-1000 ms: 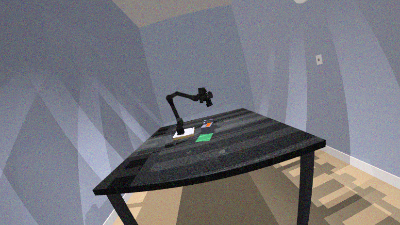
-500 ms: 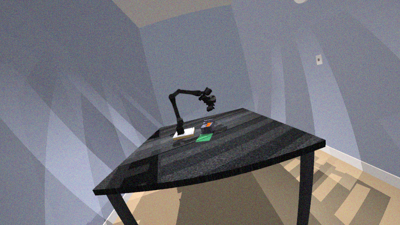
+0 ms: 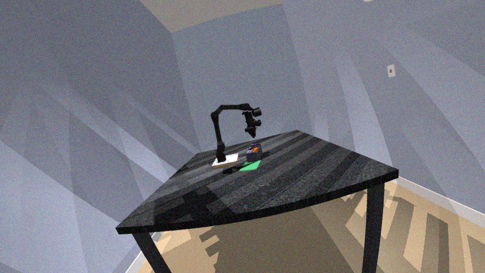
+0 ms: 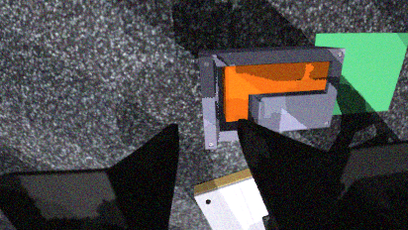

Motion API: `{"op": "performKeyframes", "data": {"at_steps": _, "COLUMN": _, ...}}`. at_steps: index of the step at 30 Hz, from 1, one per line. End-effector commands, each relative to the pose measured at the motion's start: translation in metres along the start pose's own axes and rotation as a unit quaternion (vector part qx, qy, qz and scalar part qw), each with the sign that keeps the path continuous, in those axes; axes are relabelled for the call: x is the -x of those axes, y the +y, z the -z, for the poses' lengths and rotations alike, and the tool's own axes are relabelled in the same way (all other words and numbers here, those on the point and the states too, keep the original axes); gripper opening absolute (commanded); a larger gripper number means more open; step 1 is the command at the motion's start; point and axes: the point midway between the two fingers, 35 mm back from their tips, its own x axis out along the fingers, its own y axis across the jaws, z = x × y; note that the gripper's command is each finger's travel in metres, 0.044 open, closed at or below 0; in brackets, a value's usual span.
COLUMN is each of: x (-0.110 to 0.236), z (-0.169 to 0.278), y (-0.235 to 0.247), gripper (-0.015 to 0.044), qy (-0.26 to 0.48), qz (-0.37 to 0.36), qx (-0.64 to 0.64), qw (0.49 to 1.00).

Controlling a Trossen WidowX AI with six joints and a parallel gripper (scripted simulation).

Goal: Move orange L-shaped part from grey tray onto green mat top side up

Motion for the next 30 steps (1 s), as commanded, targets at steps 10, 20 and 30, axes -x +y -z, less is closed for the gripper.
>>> {"op": "performKeyframes", "data": {"at_steps": 10, "x": -0.050, "z": 0.003, "y": -0.007, "gripper": 0.0180, "qy": 0.014, "qz": 0.020, "qx": 0.011, "qw": 1.000}}
{"op": "performKeyframes", "data": {"at_steps": 20, "x": -0.077, "z": 0.005, "y": -0.009, "gripper": 0.0180, "qy": 0.014, "qz": 0.020, "qx": 0.011, "qw": 1.000}}
{"op": "performKeyframes", "data": {"at_steps": 30, "x": -0.093, "z": 0.005, "y": -0.010, "gripper": 0.0180, "qy": 0.014, "qz": 0.020, "qx": 0.011, "qw": 1.000}}
